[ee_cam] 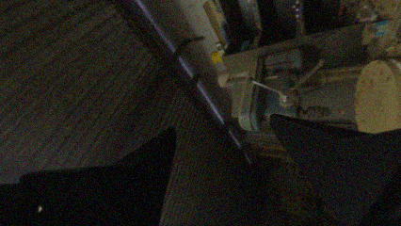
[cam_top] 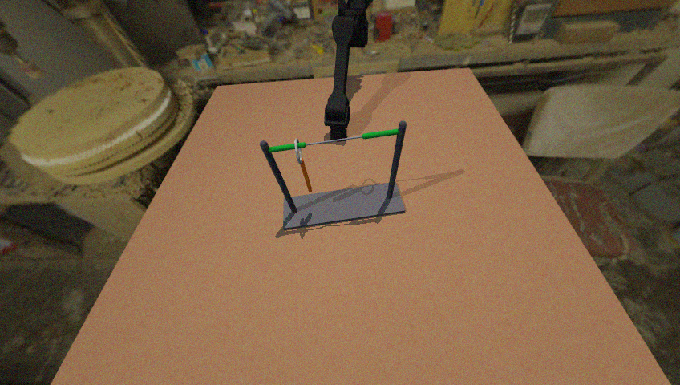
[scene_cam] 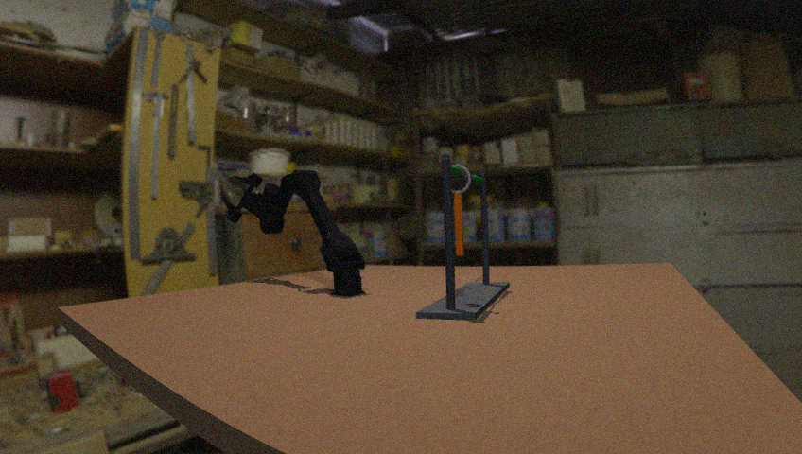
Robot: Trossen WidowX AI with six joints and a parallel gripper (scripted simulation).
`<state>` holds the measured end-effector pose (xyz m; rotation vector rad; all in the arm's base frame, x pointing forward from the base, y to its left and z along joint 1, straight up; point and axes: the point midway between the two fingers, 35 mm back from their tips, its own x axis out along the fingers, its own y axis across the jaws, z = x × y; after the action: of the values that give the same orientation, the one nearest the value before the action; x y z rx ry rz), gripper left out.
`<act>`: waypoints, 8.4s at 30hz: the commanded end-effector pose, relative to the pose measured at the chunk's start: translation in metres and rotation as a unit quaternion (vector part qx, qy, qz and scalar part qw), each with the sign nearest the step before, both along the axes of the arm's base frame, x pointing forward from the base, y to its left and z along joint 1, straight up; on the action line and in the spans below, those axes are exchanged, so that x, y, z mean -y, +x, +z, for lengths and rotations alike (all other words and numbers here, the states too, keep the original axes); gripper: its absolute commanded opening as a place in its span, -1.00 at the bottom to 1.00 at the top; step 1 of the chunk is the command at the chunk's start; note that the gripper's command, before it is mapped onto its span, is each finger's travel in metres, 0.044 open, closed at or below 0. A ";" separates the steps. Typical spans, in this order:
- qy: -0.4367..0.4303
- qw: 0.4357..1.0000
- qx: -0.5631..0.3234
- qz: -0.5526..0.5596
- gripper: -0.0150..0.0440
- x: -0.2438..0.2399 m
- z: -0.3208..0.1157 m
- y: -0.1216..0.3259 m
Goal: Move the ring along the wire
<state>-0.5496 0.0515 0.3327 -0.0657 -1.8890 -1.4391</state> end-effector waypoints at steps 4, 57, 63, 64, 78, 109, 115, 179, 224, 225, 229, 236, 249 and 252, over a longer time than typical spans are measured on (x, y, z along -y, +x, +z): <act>0.003 1.000 0.001 -0.022 0.51 -0.022 0.002 0.003; 0.041 0.624 0.110 -0.773 0.05 -0.441 0.057 0.606; 0.033 0.544 0.125 -0.829 0.05 -0.416 0.060 0.689; 0.031 0.529 0.128 -0.838 0.05 -0.410 0.061 0.703; -0.001 0.314 0.155 -0.937 0.05 -0.295 0.071 0.866; -0.134 -0.209 0.210 -0.946 0.05 0.102 0.043 0.995; -0.174 -0.303 0.221 -0.911 0.05 0.181 0.025 0.980; 0.001 -0.293 0.754 -0.587 0.05 0.134 -0.211 0.812; 0.004 -0.311 0.755 -0.577 0.05 0.125 -0.196 0.872; 0.004 -0.311 0.755 -0.577 0.05 0.125 -0.197 0.874; 0.004 -0.311 0.755 -0.577 0.05 0.123 -0.197 0.880; 0.004 -0.312 0.754 -0.577 0.05 0.120 -0.199 0.891; 0.005 -0.312 0.754 -0.578 0.05 0.119 -0.200 0.894; 0.005 -0.312 0.754 -0.578 0.05 0.119 -0.200 0.894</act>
<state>0.3445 -0.0671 0.1321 -0.0201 0.0696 0.1302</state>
